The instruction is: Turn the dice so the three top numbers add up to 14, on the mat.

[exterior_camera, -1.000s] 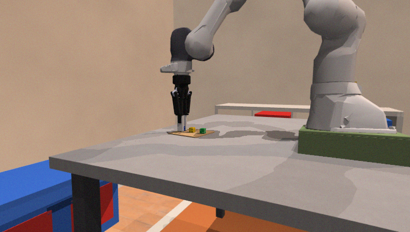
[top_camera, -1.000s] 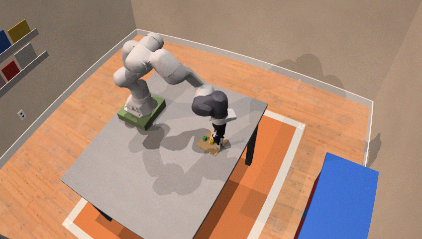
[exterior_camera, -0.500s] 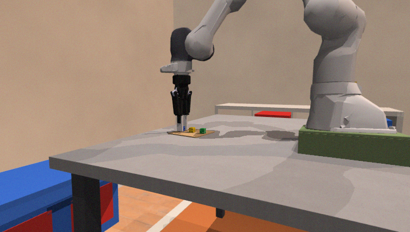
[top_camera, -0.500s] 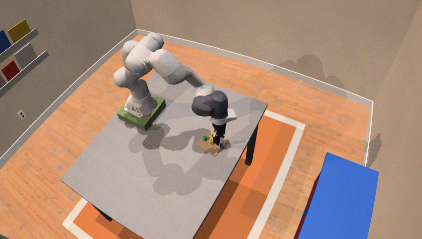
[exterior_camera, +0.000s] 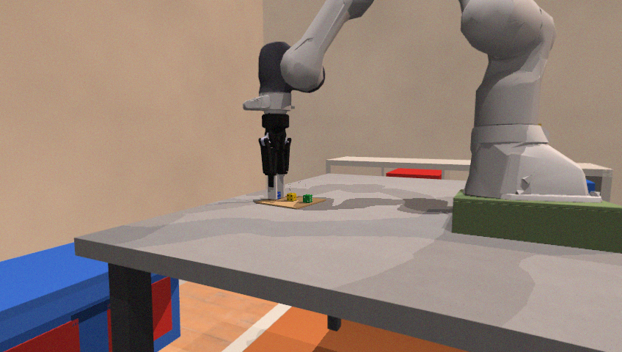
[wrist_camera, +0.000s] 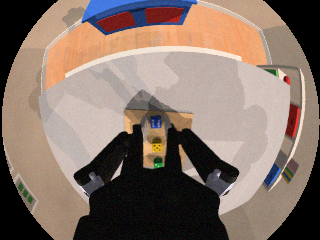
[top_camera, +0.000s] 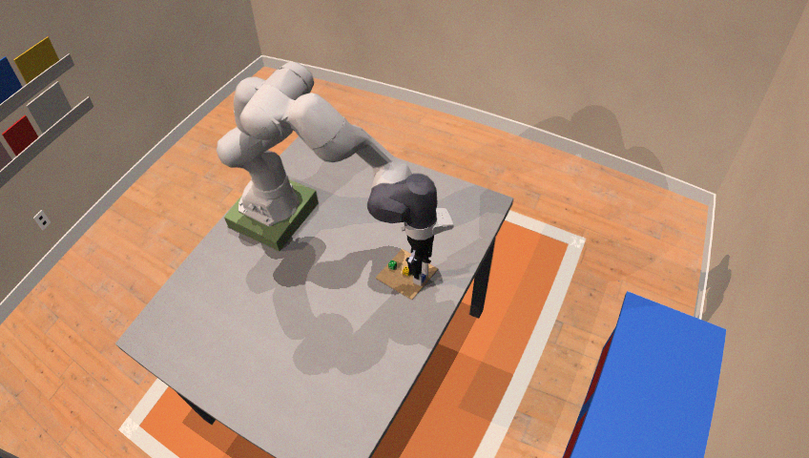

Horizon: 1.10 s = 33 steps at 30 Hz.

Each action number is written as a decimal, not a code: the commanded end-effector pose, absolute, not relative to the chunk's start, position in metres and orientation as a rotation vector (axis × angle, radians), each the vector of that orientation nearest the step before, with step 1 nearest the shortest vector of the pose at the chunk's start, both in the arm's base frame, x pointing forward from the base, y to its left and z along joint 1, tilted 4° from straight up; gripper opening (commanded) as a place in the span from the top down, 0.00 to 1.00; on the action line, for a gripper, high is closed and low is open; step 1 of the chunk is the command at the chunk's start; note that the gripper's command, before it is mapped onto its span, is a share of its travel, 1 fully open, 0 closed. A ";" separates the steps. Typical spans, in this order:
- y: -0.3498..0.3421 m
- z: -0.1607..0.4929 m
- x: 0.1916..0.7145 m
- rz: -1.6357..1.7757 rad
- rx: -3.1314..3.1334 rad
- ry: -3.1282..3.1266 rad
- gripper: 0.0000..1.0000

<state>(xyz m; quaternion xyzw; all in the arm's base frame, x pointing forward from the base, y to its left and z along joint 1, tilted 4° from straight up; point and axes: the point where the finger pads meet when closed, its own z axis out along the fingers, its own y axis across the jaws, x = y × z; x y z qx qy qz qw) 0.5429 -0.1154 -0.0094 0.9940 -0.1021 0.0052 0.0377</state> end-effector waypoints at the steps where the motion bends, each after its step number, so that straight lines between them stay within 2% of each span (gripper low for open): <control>1: -0.116 -0.009 0.544 0.020 3.049 -0.316 0.79; 23: -0.110 0.072 0.544 0.020 3.049 -0.316 0.79; 32: -0.109 0.080 0.544 0.020 3.049 -0.316 0.79; 33: -0.109 0.080 0.544 0.020 3.049 -0.316 0.00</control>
